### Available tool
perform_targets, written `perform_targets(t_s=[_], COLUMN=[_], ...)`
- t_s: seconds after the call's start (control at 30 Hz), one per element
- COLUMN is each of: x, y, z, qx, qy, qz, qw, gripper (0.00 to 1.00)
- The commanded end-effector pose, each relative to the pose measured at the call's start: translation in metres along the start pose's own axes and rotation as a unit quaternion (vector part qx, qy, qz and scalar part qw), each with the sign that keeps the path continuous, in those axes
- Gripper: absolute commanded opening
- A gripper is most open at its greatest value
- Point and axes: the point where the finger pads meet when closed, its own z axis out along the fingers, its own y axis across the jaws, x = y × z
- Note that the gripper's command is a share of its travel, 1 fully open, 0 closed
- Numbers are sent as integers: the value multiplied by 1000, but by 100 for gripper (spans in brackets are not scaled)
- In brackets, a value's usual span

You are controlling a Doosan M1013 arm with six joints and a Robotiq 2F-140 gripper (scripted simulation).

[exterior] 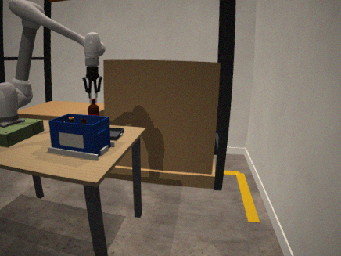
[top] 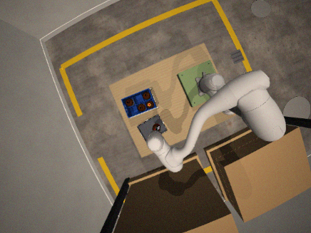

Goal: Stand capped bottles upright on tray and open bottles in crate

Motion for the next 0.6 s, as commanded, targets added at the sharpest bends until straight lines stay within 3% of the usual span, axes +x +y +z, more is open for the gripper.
perform_targets(t_s=[0.0,0.57], x=[-2,-2], y=[3,3], z=[12,35], qx=[-2,-2], qy=[-2,-2], qz=[1,1], qw=[1000,1000], gripper=[0,0])
